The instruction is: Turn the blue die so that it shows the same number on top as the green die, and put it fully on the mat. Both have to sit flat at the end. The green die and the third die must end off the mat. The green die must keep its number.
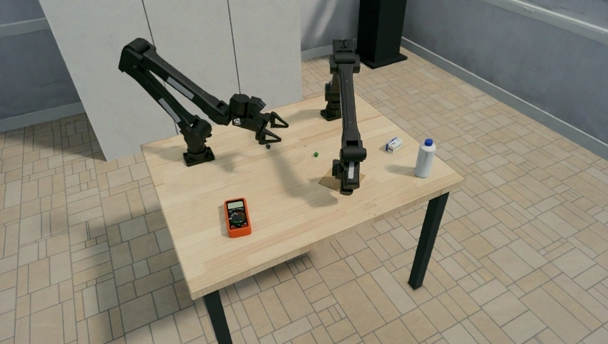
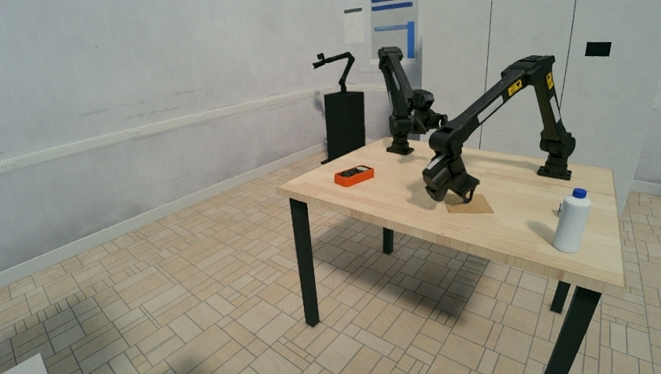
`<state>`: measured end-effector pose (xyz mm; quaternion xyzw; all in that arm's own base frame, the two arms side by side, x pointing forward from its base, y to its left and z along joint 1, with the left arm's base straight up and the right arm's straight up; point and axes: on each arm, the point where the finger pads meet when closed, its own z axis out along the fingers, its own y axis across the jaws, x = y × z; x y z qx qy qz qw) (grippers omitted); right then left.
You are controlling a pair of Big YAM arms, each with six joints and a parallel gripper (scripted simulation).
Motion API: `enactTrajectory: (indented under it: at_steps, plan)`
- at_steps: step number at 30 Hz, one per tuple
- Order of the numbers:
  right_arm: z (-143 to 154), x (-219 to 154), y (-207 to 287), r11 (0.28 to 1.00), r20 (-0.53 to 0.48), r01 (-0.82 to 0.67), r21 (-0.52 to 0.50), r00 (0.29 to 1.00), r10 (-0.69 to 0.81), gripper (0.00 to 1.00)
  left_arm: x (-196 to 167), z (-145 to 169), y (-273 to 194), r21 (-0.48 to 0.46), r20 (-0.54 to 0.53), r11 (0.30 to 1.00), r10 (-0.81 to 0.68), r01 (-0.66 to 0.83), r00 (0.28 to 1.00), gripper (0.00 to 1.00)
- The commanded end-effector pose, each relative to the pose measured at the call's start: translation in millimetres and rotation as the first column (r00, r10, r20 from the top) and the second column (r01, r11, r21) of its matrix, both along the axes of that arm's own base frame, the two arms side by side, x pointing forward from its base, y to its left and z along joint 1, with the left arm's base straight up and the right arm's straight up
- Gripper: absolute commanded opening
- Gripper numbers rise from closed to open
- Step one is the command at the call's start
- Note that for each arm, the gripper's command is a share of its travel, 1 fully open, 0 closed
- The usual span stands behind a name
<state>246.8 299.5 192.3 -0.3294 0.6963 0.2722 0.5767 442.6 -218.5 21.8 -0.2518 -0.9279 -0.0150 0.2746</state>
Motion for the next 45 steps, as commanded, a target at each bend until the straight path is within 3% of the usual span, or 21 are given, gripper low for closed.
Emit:
enactTrajectory:
  at_steps: [1, 8, 9, 13, 17, 20, 22, 24, 25, 30, 37, 39, 45]
  plan:
    - [16, 3, 6, 1.0, 0.021, -0.002, 0.027, 1.0, 0.001, 1.0, 18, 17, -5, -0.017, 0.043, 1.0, 0.016, -0.015, 0.999, 0.4]
    - [16, 3, 6, 1.0, 0.021, -0.002, 0.027, 1.0, 0.001, 1.0, 29, 19, -8, -0.017, 0.024, 1.0, 0.013, -0.013, 1.0, 0.41]
    - [16, 3, 6, 1.0, 0.021, -0.002, 0.027, 1.0, 0.001, 1.0, 34, 40, -10, -0.036, 0.066, 0.999, 0.015, -0.012, 0.998, 0.53]
    - [16, 3, 6, 1.0, 0.021, -0.002, 0.027, 1.0, 0.001, 1.0, 44, 64, -12, -0.057, 0.121, 0.998, 0.028, -0.021, 0.992, 0.98]
    - [16, 3, 6, 1.0, 0.021, -0.002, 0.027, 1.0, 0.001, 1.0, 54, 84, -15, -0.076, 0.167, 0.997, 0.036, -0.023, 0.985, 1.0]
    - [16, 3, 6, 1.0, 0.021, -0.002, 0.027, 1.0, 0.001, 1.0, 53, 74, -13, -0.082, 0.185, 0.996, 0.043, -0.028, 0.982, 0.66]
    - [16, 3, 6, 1.0, 0.021, -0.002, 0.027, 1.0, 0.001, 1.0, 53, 74, -13, -0.082, 0.185, 0.996, 0.043, -0.028, 0.982, 0.66]
    - [16, 3, 6, 1.0, 0.021, -0.002, 0.027, 1.0, 0.001, 1.0, 55, 55, -11, -0.082, 0.193, 0.996, 0.05, -0.035, 0.98, 0.43]
    - [16, 3, 6, 1.0, 0.021, -0.002, 0.027, 1.0, 0.001, 1.0, 56, 60, -9, -0.099, 0.234, 0.994, 0.058, -0.036, 0.971, 0.39]
    - [16, 3, 6, 1.0, 0.021, -0.002, 0.027, 1.0, 0.001, 1.0, 82, 44, -6, -0.19, 0.437, 0.981, 0.115, -0.034, 0.892, 0.39]
    - [16, 3, 6, 1.0, 0.021, -0.002, 0.027, 1.0, 0.001, 1.0, 115, 42, 2, -0.329, 0.715, 0.944, 0.236, 0.018, 0.658, 0.39]
    - [16, 3, 6, 1.0, 0.021, -0.002, 0.027, 1.0, 0.001, 1.0, 115, 42, 2, -0.329, 0.715, 0.944, 0.236, 0.018, 0.658, 0.39]
    - [16, 3, 6, 1.0, 0.021, -0.002, 0.027, 1.0, 0.001, 1.0, 104, 42, -14, -0.4, 0.841, 0.902, 0.29, 0.163, 0.457, 0.39]
